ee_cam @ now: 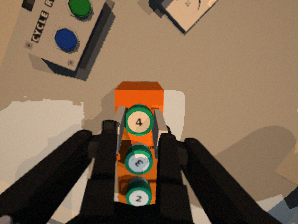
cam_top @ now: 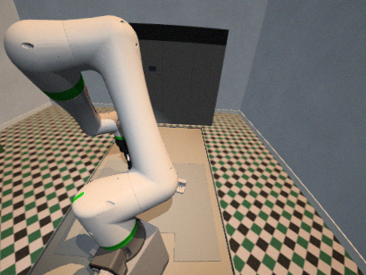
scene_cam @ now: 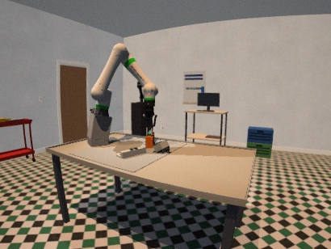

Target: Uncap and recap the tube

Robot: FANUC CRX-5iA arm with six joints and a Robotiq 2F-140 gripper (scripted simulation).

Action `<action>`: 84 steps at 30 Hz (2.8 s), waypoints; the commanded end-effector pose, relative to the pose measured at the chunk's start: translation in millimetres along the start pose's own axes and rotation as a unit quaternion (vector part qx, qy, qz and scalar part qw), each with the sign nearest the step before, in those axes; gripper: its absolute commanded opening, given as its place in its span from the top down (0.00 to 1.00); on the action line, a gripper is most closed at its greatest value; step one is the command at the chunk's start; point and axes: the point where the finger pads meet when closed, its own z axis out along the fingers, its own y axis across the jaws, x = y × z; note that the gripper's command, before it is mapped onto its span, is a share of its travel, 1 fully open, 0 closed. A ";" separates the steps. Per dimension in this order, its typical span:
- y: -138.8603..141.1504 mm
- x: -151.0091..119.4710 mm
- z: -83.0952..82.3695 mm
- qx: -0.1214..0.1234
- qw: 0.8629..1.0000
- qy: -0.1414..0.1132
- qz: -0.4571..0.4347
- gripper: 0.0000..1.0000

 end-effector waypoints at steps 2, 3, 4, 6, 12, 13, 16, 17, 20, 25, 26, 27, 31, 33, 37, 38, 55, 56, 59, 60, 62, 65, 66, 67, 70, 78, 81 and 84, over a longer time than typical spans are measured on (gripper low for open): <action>0.0 0.6 -0.1 0.002 0.988 -0.012 -0.155 1.00; 0.0 0.6 -0.2 0.002 0.984 -0.011 -0.180 1.00; 0.0 0.6 -0.2 0.003 0.979 -0.011 -0.204 1.00; 0.0 0.6 -0.3 0.003 0.968 -0.011 -0.251 1.00; 0.0 0.6 -0.3 0.004 0.954 -0.011 -0.300 1.00; 0.0 0.6 -0.3 0.004 0.954 -0.011 -0.300 1.00; 0.0 0.6 -0.3 0.004 0.954 -0.011 -0.300 1.00; 0.0 0.6 -0.3 0.004 0.954 -0.011 -0.300 0.65; 0.0 0.6 -0.3 0.004 0.954 -0.011 -0.300 0.65; 0.0 0.6 -0.3 0.004 0.954 -0.011 -0.300 0.65; 0.0 0.6 -0.3 0.004 0.954 -0.011 -0.300 0.65; 0.0 0.6 -0.3 0.004 0.954 -0.011 -0.300 0.65; 0.0 0.6 -0.3 0.003 0.976 -0.011 -0.219 0.65; 0.0 0.6 -0.3 0.002 0.984 -0.011 -0.178 0.65; 0.0 0.6 -0.3 0.001 0.995 -0.012 -0.096 0.65; 0.0 0.6 -0.3 0.001 0.998 -0.012 -0.054 0.65; -0.1 0.6 -0.4 -0.002 0.976 -0.011 0.218 0.65; -0.1 0.6 -0.4 -0.002 0.976 -0.011 0.218 0.65; -0.1 0.6 -0.4 -0.002 0.976 -0.011 0.218 0.65; 0.0 0.6 -0.3 -0.002 0.976 -0.011 0.218 0.65; 0.0 0.6 -0.3 -0.002 0.976 -0.011 0.218 1.00; 0.0 0.6 -0.3 -0.002 0.976 -0.011 0.218 1.00; 0.0 0.6 -0.3 -0.002 0.976 -0.011 0.218 1.00; 0.0 0.6 -0.3 -0.002 0.976 -0.011 0.218 1.00; 0.0 0.6 -0.3 -0.002 0.976 -0.011 0.218 1.00; 0.0 0.6 -0.4 -0.001 0.990 -0.012 0.144 1.00; 0.0 0.6 -0.5 -0.001 0.998 -0.012 0.069 1.00; 0.0 0.6 -0.6 0.000 1.000 -0.012 -0.006 1.00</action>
